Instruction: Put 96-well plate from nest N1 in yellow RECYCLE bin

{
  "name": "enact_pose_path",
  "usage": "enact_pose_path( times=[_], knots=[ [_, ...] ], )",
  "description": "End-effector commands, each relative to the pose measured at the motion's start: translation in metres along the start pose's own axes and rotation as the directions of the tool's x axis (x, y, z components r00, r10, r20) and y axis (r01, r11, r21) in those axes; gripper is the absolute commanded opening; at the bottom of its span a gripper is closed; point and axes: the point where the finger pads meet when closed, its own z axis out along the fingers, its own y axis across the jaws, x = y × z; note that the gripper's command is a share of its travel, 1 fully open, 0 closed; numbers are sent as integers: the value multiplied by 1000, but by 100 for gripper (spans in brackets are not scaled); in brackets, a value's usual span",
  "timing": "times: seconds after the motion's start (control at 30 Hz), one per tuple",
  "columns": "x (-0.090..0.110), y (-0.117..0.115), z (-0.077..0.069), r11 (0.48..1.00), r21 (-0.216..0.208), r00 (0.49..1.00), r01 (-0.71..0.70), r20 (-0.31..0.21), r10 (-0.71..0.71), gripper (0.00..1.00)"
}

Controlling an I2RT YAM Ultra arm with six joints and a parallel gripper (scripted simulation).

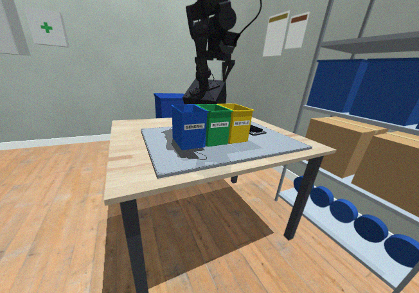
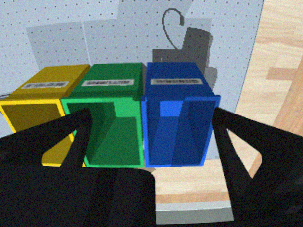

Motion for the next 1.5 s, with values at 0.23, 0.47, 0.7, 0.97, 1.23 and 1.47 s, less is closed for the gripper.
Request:
enact_pose_path(
  times=[0.23, 0.47, 0.7, 0.97, 1.23, 1.47],
  knots=[
    [-10, 43, 12, 1000, -17, 1000, -8, 6, 8, 100],
    [-12, 77, 22, 999, -36, 1000, 3, -14, -3, 100],
    [-10, 100, 29, 999, -34, 1000, 0, -7, -1, 100],
    [-5, 142, 44, 999, -44, 999, 17, -34, -18, 100],
    [0, 169, 47, 998, -54, 999, 20, -28, -22, 100],
    [6, 201, 50, 998, -59, 999, 30, -31, -31, 100]
  ],
)
